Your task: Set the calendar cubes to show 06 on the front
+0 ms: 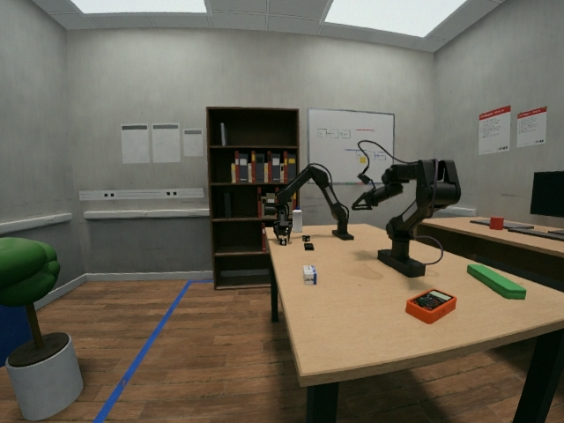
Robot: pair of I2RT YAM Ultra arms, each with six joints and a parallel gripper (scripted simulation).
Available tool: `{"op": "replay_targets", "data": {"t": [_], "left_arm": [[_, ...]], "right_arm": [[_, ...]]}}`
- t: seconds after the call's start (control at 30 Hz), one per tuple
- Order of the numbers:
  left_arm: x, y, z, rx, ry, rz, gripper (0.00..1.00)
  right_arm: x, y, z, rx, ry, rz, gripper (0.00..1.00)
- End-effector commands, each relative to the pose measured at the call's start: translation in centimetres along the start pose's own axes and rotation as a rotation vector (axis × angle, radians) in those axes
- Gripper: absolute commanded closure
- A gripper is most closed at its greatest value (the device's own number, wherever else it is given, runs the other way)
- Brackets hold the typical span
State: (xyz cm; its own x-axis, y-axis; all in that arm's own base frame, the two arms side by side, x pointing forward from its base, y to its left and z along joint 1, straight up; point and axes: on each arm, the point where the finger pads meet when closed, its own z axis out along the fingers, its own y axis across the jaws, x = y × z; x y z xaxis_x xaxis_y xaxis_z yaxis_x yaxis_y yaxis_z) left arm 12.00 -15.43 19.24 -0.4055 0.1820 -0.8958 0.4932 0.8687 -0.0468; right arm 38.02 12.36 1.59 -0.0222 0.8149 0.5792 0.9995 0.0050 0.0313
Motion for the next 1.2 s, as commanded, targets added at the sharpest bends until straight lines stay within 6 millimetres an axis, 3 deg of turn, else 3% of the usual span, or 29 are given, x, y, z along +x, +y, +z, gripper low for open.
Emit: {"op": "replay_targets", "data": {"t": [0.0, 0.3, 0.43, 0.6, 0.93, 1.07, 1.17], "left_arm": [[-1.1, 0.2, -0.4, -0.009, -0.029, -0.01, 0.0], [-1.1, 0.2, -0.4, -0.009, -0.029, -0.01, 0.0], [-1.1, 0.2, -0.4, -0.009, -0.029, -0.01, 0.0], [-1.1, 0.2, -0.4, -0.009, -0.029, -0.01, 0.0], [-1.1, 0.2, -0.4, -0.009, -0.029, -0.01, 0.0], [-0.7, -0.4, -0.5, 0.025, 0.014, 0.014, 0.0], [0.6, -0.7, -0.2, 0.058, 0.088, 0.037, 0.0]], "right_arm": [[0.6, -0.3, -1.5, -0.02, 0.016, -0.01, 0.45], [0.8, 0.5, -3.4, -0.039, 0.009, -0.023, 0.45], [0.9, 0.6, -4.7, -0.039, 0.012, -0.023, 0.0], [0.9, 0.6, -7.7, -0.04, 0.006, -0.023, 0.0], [0.1, 0.4, -5.6, 0.024, -0.007, 0.006, 0.0], [-0.9, -1.6, -5.7, 0.091, -0.07, -0.051, 0.45], [-2.1, -4.8, -6.3, 0.211, -0.153, -0.153, 0.45]]}}
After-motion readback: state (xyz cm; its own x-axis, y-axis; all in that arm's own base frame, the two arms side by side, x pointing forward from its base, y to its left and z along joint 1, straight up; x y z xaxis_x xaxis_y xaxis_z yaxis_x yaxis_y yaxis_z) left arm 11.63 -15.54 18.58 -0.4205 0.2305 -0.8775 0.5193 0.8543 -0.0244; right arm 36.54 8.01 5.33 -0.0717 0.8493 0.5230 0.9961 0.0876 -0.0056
